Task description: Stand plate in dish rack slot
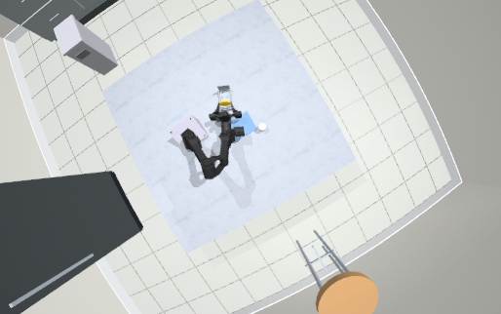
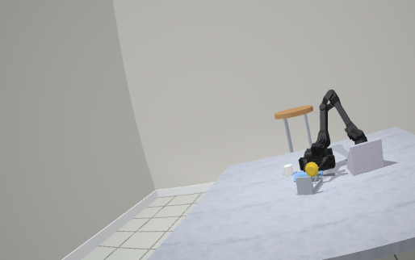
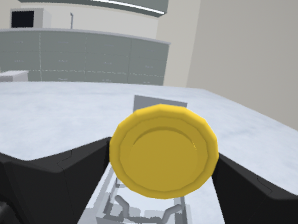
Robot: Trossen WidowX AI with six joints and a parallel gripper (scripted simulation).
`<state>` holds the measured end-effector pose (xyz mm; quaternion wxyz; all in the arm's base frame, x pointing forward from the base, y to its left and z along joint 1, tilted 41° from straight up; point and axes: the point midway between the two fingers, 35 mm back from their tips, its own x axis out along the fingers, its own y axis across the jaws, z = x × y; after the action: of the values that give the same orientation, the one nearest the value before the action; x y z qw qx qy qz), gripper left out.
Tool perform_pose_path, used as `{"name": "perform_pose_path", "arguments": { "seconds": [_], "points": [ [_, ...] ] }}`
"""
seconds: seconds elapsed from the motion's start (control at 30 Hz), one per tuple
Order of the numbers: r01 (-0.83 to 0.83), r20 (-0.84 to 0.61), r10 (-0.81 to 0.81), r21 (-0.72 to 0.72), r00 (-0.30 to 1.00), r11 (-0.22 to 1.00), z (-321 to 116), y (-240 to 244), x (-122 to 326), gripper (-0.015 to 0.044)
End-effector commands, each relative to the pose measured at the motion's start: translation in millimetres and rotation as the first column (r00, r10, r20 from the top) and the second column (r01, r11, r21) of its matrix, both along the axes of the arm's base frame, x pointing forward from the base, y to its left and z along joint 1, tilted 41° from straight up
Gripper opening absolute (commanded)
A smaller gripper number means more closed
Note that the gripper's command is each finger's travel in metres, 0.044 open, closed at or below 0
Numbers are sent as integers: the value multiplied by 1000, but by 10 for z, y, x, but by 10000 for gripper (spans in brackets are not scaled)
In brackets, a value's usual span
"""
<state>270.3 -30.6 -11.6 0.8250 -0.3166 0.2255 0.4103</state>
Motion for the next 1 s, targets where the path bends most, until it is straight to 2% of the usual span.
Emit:
{"name": "perform_pose_path", "arguments": {
  "seconds": [0.0,0.27,0.7,0.97],
  "points": [
    [-2,-7,2,4,1000,1000,-57,62,15,0],
    [-6,-4,6,3,1000,1000,-222,-42,13,0],
    [0,-14,0,1,1000,1000,-192,-18,4,0],
    [-3,-10,3,-1,1000,1000,-190,-21,7,210]
  ]
}}
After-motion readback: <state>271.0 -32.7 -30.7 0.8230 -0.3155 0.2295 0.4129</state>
